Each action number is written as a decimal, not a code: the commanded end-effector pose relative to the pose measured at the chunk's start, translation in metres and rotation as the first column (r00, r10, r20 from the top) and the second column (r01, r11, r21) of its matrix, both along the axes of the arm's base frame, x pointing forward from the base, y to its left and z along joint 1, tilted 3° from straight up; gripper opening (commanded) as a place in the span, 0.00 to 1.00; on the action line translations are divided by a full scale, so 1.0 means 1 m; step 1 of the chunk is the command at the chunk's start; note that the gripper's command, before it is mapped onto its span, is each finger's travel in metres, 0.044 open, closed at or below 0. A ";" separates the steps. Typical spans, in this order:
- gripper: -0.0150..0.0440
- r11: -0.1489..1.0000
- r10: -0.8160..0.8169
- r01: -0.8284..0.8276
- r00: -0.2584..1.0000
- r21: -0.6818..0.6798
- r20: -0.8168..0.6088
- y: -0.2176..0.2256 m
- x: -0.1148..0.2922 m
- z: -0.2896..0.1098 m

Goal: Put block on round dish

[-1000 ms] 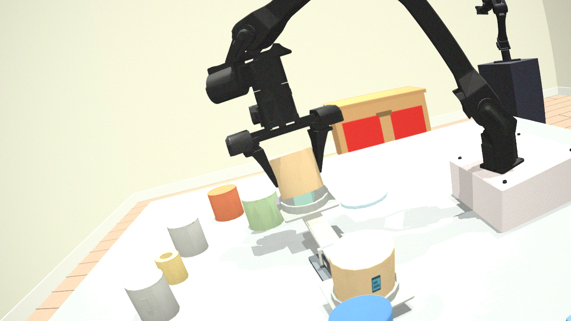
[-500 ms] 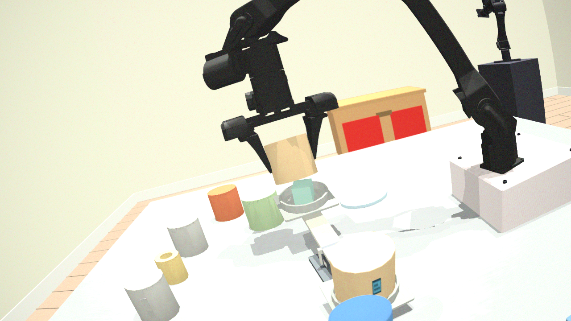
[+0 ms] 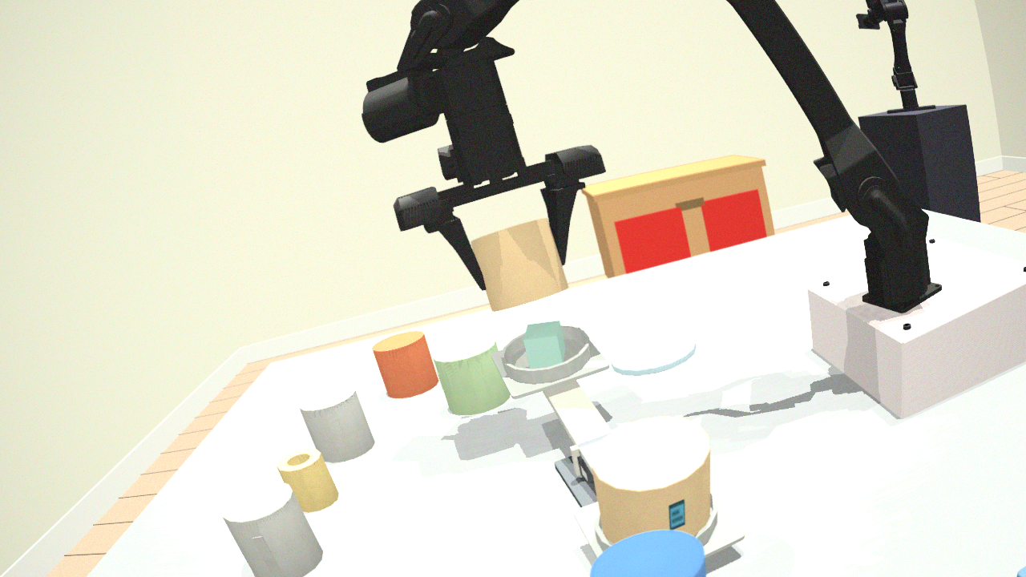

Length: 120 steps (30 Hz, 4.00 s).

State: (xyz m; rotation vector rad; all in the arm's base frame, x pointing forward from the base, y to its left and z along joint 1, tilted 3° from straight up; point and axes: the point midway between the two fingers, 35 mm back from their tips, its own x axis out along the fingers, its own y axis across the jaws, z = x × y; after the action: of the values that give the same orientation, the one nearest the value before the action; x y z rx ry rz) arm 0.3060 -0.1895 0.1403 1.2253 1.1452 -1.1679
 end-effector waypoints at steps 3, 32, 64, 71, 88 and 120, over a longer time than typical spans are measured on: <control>0.25 1.000 -0.001 0.001 1.000 -0.014 0.014 -0.001 -0.001 0.014; 0.25 1.000 -0.001 0.001 1.000 -0.001 0.001 0.003 -0.005 0.021; 0.25 1.000 -0.001 0.001 1.000 -0.001 0.001 0.003 -0.005 0.021; 0.25 1.000 -0.001 0.001 1.000 -0.001 0.001 0.003 -0.005 0.021; 0.25 1.000 0.003 -0.003 1.000 -0.009 -0.002 -0.061 -0.070 -0.012; 0.25 1.000 -0.001 0.001 1.000 -0.024 -0.010 -0.111 -0.237 -0.083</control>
State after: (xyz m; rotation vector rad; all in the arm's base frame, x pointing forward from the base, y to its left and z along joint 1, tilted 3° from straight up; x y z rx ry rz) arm 0.0821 -0.3012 0.0607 1.2093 1.1450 -1.1898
